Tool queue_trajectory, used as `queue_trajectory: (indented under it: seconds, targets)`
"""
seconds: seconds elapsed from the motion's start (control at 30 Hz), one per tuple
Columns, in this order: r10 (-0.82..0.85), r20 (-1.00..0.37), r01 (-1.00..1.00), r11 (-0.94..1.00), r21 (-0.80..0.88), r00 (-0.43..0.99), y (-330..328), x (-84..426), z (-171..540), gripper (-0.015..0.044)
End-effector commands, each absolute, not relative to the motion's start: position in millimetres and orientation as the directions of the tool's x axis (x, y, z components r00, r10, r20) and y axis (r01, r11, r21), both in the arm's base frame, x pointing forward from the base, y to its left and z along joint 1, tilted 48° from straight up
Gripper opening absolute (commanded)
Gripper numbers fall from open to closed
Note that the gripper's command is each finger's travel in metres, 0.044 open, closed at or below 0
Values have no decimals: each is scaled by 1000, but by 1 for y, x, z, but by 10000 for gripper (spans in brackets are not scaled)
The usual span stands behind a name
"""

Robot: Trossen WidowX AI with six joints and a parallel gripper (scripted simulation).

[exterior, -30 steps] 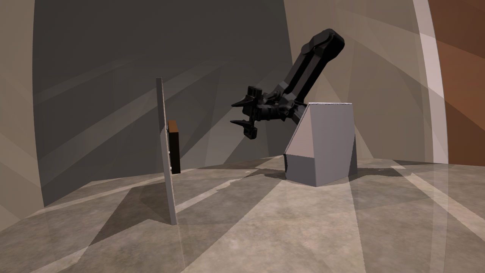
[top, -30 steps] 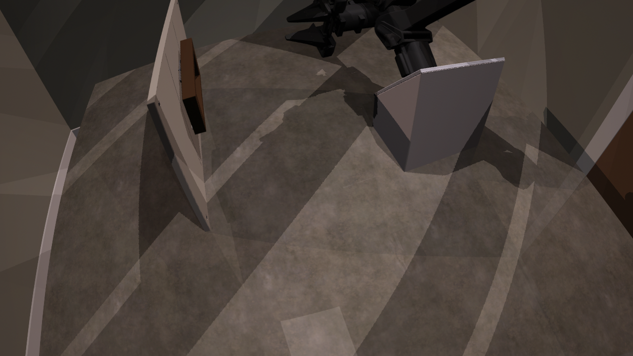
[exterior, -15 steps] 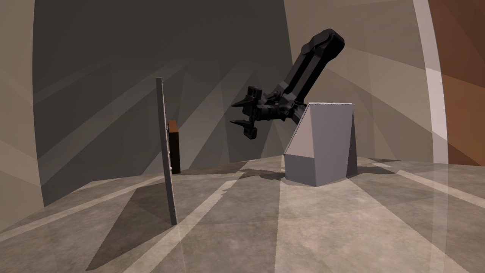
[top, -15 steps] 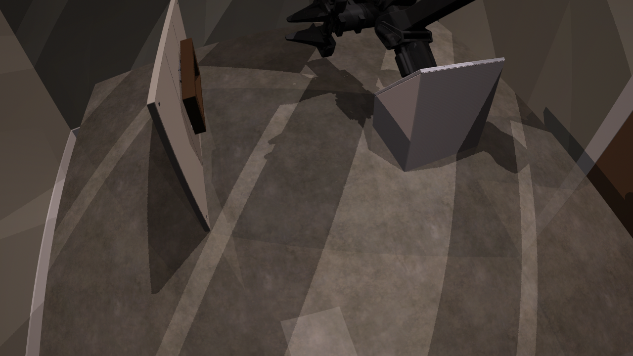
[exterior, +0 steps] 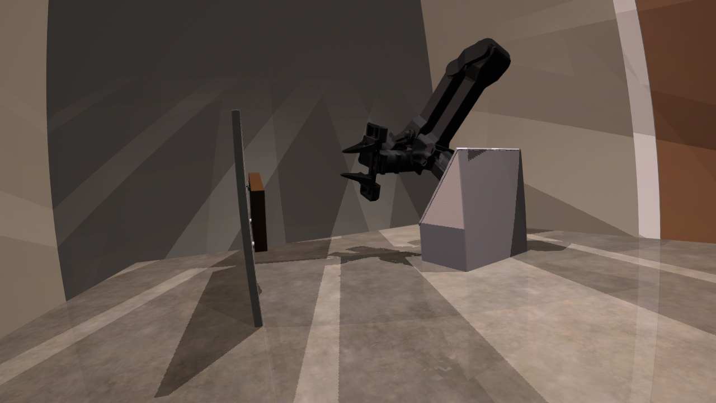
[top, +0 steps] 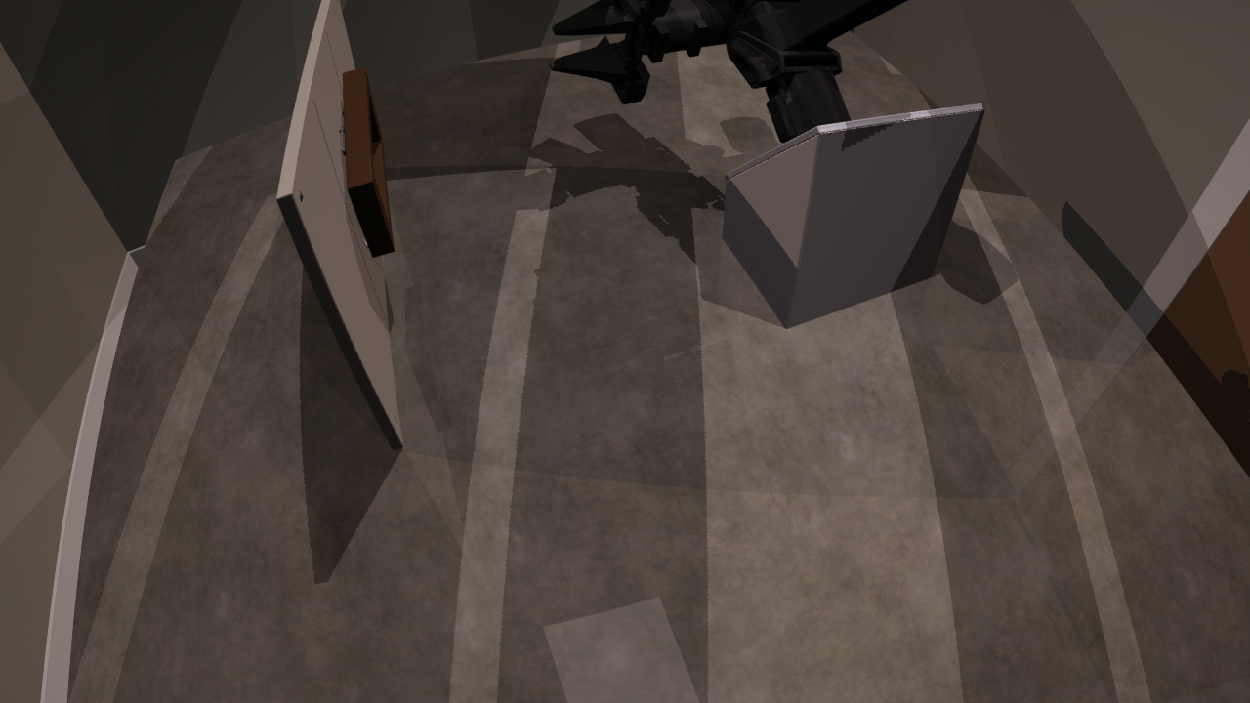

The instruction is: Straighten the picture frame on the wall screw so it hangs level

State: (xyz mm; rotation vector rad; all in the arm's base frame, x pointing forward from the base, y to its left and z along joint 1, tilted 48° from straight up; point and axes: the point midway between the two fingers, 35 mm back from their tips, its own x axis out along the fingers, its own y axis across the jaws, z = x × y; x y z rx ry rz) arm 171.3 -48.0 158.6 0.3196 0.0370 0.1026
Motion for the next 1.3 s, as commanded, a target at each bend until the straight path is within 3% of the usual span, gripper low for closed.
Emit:
queue_trajectory:
  seconds: [0.0, 0.77, 1.27]
  targets:
    - [112, -20, -100, 942, 320, 994, -47, 171, 159, 260]
    - [45, 53, -63, 912, 406, 998, -24, 251, 177, 260]
    - [44, 57, -64, 911, 408, 997, -32, 273, 180, 260]
